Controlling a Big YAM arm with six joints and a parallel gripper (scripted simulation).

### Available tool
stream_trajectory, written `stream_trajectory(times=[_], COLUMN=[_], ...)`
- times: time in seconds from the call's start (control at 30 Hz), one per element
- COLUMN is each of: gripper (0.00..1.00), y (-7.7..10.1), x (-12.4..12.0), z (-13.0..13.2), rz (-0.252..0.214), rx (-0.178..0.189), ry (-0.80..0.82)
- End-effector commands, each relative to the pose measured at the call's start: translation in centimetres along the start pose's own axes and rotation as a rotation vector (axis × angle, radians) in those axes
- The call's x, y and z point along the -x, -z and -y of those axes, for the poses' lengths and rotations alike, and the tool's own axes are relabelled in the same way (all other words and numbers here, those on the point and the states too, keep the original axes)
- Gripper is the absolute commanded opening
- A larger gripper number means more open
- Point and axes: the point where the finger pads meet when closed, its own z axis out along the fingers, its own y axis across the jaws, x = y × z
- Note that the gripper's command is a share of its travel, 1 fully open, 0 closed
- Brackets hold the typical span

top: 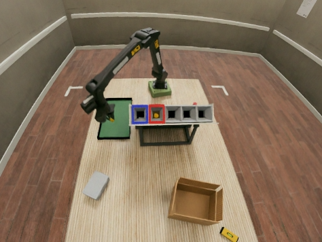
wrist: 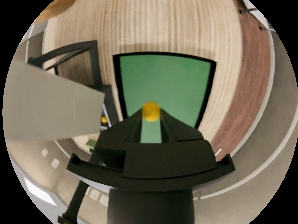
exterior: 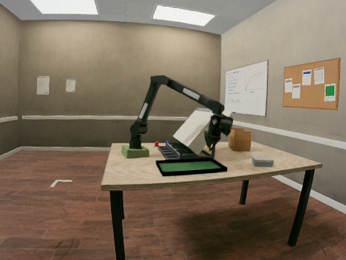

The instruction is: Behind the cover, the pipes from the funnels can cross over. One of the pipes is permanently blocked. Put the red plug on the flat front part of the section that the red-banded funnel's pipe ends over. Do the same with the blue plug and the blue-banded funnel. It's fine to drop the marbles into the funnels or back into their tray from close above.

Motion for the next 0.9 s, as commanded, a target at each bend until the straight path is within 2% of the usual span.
stream_trajectory(times=[0.0, 0.87], gripper=[0.0, 0.0], y=[4.9, 4.92], x=[1.09, 1.16], z=[0.44, 0.45], rz=[0.041, 0.035], rx=[-0.037, -0.032], ry=[0.013, 0.015])
